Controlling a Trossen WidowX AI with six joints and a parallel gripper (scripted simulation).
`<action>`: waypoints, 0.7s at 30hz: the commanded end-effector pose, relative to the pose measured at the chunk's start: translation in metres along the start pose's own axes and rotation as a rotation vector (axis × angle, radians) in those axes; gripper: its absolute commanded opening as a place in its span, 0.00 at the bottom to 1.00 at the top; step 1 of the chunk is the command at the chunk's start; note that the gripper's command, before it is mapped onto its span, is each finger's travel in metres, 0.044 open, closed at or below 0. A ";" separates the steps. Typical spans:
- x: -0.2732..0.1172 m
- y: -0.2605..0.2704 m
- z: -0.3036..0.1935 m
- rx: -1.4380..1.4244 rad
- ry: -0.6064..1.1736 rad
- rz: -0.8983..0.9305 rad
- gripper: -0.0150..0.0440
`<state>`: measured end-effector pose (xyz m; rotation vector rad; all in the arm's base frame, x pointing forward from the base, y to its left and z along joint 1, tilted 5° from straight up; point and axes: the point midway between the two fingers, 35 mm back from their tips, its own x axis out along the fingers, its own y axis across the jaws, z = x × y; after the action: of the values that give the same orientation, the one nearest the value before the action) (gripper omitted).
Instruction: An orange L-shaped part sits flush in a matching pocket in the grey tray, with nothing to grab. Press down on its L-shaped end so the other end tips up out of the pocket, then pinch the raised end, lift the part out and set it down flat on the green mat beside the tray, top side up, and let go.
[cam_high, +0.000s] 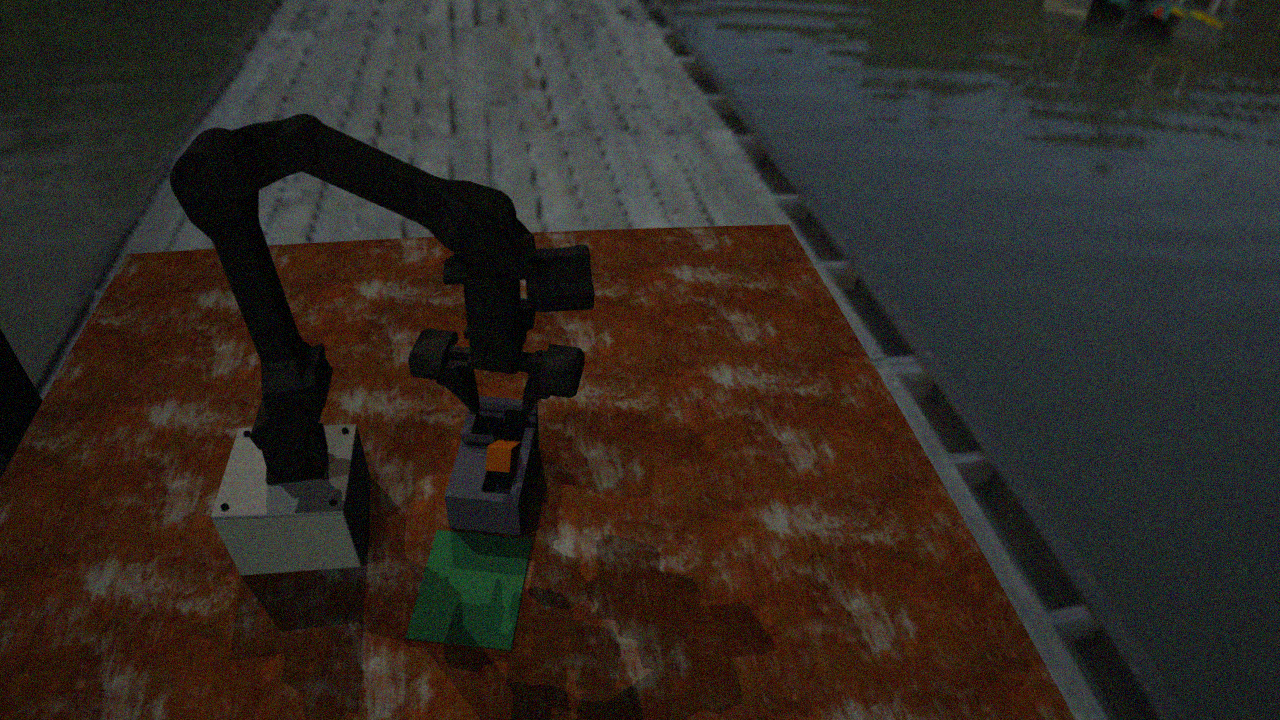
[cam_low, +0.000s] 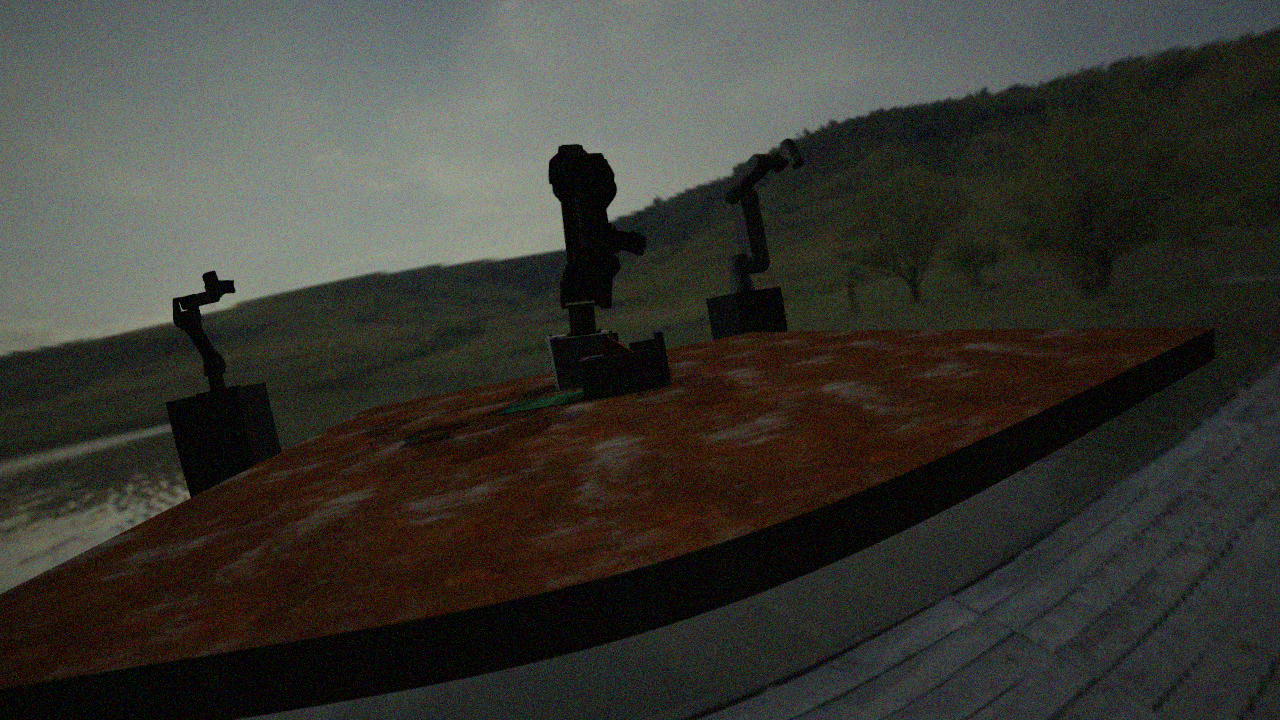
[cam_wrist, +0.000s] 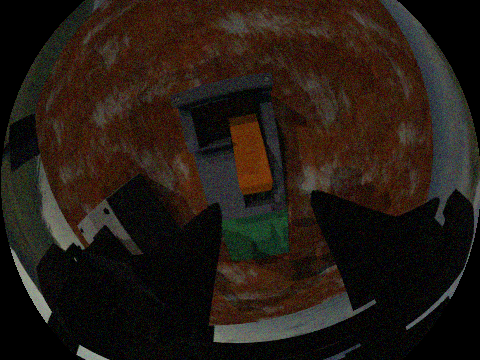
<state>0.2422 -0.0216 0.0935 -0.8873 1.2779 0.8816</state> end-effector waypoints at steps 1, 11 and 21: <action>0.004 0.001 -0.002 -0.063 -0.004 0.006 0.73; 0.032 0.002 -0.002 -0.063 -0.004 0.006 0.73; 0.047 0.001 -0.002 -0.063 -0.004 0.006 0.73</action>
<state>0.2448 -0.0213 0.0525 -0.9324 1.2561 0.9265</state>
